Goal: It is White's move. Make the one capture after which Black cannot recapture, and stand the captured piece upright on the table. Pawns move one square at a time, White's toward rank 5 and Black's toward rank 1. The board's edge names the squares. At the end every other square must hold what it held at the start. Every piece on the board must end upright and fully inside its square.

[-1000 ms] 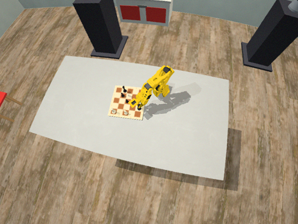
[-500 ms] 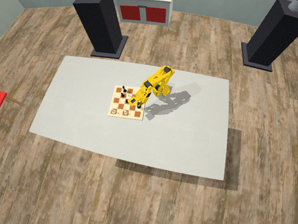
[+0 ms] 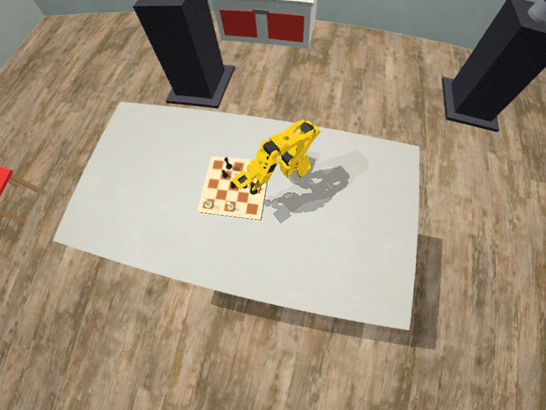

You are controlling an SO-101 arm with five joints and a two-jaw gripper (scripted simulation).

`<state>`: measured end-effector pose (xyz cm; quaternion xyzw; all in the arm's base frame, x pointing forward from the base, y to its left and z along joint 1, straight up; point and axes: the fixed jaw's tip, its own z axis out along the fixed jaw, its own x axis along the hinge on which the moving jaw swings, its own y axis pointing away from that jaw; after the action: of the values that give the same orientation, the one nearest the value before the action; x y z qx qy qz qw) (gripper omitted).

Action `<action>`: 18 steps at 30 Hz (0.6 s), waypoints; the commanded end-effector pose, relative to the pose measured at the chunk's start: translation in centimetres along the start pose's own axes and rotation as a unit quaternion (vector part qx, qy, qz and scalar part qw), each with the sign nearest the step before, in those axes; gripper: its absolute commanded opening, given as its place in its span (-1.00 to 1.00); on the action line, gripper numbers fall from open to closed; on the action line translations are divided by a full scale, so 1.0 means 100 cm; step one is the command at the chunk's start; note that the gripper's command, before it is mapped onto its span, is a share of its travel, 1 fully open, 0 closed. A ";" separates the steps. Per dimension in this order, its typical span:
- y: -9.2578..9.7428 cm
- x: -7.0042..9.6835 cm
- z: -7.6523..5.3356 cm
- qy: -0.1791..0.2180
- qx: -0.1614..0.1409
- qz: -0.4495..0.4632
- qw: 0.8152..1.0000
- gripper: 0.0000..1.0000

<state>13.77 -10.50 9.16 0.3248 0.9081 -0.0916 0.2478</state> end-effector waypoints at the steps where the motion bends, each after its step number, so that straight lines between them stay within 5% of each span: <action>1: -0.001 -0.005 -0.008 -0.004 0.001 -0.001 1.000 -1.00; 18: 0.001 -0.013 -0.009 -0.004 -0.002 -0.006 1.000 -1.00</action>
<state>13.81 -10.55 10.35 0.3246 0.9078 -0.0922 0.2491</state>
